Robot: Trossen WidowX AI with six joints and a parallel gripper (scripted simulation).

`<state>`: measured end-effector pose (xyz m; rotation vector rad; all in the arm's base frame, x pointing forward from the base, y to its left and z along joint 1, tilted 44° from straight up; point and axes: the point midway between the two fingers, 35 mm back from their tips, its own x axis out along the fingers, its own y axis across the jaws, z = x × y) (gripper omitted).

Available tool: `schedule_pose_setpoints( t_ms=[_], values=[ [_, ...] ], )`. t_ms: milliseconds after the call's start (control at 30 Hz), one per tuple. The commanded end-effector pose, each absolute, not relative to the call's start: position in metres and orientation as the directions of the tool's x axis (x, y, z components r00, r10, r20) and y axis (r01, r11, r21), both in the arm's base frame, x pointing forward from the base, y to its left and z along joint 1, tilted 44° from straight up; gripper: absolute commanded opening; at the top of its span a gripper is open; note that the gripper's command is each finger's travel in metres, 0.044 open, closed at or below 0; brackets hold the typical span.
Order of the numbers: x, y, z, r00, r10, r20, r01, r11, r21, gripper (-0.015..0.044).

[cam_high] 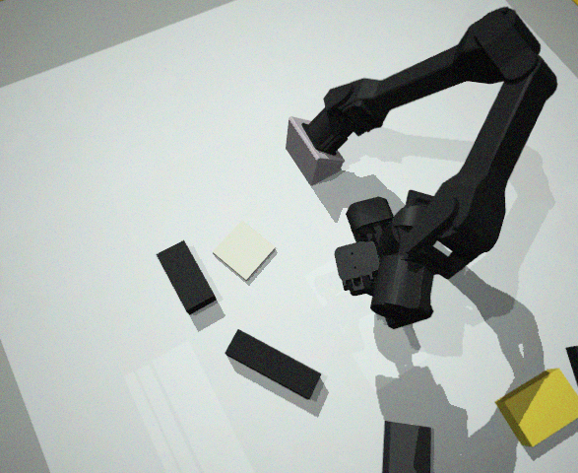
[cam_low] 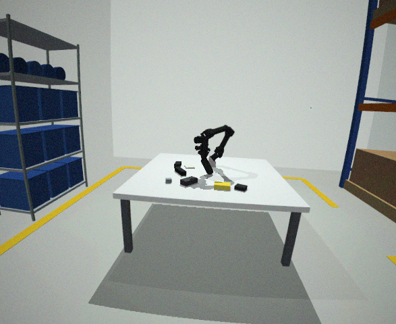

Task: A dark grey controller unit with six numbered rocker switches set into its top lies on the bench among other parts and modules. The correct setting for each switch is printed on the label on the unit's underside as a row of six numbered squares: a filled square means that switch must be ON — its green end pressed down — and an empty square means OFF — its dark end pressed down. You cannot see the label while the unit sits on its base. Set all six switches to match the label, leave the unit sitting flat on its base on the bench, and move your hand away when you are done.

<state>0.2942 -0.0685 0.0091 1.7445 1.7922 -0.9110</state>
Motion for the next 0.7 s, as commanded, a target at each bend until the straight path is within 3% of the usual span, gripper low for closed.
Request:
schedule_pose_setpoints(
  t_ms=[0, 667],
  values=[
    [0.293, -0.066, 0.003, -0.088, 0.681, -0.727, 0.990, -0.020, -0.139, 0.0338],
    [0.291, -0.071, -0.011, -0.088, 0.680, -0.728, 0.990, -0.020, -0.139, 0.0338]
  ],
)
